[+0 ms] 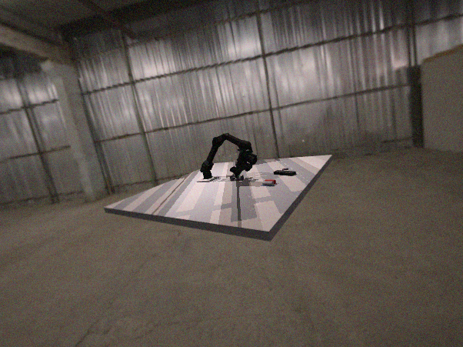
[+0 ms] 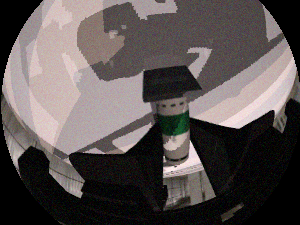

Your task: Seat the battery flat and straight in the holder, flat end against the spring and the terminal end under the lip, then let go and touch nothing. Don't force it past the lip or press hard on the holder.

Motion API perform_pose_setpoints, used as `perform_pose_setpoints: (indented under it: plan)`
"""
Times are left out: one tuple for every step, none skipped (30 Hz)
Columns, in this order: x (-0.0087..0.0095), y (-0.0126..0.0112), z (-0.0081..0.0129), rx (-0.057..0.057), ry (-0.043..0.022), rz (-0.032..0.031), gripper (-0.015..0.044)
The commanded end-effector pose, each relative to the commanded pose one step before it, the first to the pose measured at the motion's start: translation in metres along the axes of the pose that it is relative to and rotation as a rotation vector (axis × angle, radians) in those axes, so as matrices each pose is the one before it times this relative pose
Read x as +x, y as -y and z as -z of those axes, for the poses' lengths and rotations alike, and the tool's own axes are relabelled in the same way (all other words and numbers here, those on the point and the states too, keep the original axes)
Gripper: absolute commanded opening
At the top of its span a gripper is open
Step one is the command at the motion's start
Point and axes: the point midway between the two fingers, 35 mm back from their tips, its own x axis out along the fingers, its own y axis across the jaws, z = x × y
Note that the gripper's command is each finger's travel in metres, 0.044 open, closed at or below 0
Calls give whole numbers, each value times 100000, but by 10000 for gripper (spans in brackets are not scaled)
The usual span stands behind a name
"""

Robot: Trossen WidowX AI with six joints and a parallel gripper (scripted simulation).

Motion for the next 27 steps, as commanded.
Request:
perform_pose_setpoints:
  plan:
    - [-187,-72,-389,647,2018,-557,88]
    - [13,4,1,-6,429,-22,88]
    - [14,4,1,-6,450,-23,88]
    - [14,4,1,-7,450,-23,88]
    - [14,4,1,-7,452,-22,88]
    - [14,4,2,-7,452,-22,88]
    - [14,4,2,-8,452,-21,88]
    - [14,3,2,-8,451,-21,88]
    - [14,3,2,-9,451,-21,88]
    - [14,3,3,-9,451,-20,88]
    - [14,3,3,-9,451,-20,88]
    - [14,3,3,-9,451,-19,88]
    - [14,3,3,-10,451,-19,88]
    - [14,3,3,-10,451,-18,88]
    - [14,3,4,-10,451,-17,88]
    - [14,3,4,-10,451,-17,88]
    - [14,3,4,-9,448,-16,88]
    - [14,3,4,-10,448,-16,88]
    - [14,3,5,-10,448,-15,88]
    - [14,3,5,-10,448,-15,88]
    - [15,3,5,-10,448,-14,88]
    - [15,3,5,-11,448,-14,88]
    - [14,3,6,-11,447,-13,88]
    - [14,3,6,-11,448,-13,88]
    - [14,3,6,-11,448,-13,88]
    - [15,3,6,-12,449,-11,88]
    - [15,3,7,-13,449,-11,88]
